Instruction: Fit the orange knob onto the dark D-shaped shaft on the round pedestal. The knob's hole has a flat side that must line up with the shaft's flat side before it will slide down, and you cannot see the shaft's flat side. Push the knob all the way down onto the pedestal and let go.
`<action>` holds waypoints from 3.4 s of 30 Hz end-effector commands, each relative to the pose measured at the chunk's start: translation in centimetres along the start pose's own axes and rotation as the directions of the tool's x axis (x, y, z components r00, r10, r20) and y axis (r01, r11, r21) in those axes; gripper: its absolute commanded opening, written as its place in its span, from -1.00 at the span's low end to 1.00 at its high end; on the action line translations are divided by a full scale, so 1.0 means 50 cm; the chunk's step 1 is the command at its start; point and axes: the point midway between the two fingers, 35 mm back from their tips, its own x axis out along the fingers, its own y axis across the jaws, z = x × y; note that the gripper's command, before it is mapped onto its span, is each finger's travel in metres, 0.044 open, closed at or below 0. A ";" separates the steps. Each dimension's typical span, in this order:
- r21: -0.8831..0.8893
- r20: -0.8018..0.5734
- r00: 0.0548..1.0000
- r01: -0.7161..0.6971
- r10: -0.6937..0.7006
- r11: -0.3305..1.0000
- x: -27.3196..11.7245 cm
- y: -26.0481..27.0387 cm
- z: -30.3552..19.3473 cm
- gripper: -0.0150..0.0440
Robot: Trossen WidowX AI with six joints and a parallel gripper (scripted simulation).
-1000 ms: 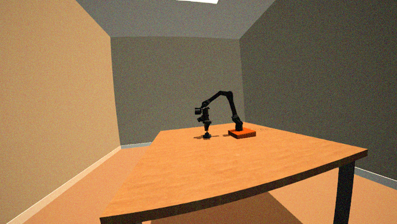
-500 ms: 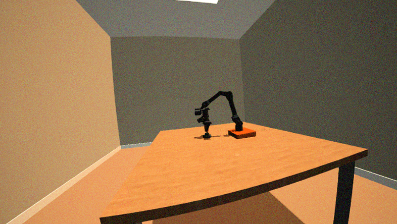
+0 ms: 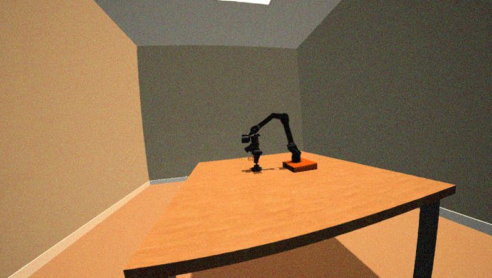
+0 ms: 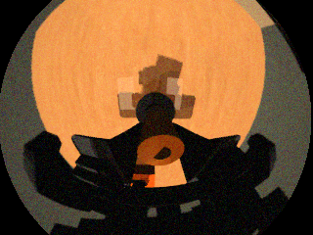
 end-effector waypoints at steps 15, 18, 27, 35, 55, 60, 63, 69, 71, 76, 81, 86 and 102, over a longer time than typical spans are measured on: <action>-0.196 -0.001 1.000 -0.003 0.003 0.981 -0.010 -0.001 0.001 -0.49; -0.206 -0.001 1.000 -0.003 0.003 0.979 -0.008 -0.002 0.005 -0.49; -0.206 -0.001 1.000 -0.003 0.003 0.979 -0.001 -0.001 0.010 -0.49; -0.206 -0.001 1.000 -0.003 0.003 0.979 0.000 -0.001 0.012 -0.49; -0.405 -0.001 1.000 -0.003 0.003 0.914 -0.001 -0.001 -0.002 -0.49; -0.405 -0.001 1.000 -0.003 0.003 0.914 -0.001 -0.002 0.000 -0.49; -0.405 -0.001 1.000 -0.003 0.003 0.914 0.000 -0.002 0.001 -0.49; -0.405 -0.001 1.000 -0.003 0.003 0.914 -0.004 -0.001 0.002 -0.49; -0.405 -0.001 1.000 -0.003 0.003 0.914 -0.006 -0.001 0.004 -0.49; -0.453 -0.001 1.000 -0.003 0.003 0.891 -0.010 -0.001 0.006 -0.49; -0.586 -0.001 1.000 -0.003 0.003 0.810 -0.011 0.000 0.013 -0.49; -0.586 -0.001 1.000 -0.003 0.003 0.810 -0.010 0.000 0.012 -0.49; -0.586 -0.001 1.000 -0.003 0.003 0.810 -0.006 -0.001 0.001 -0.49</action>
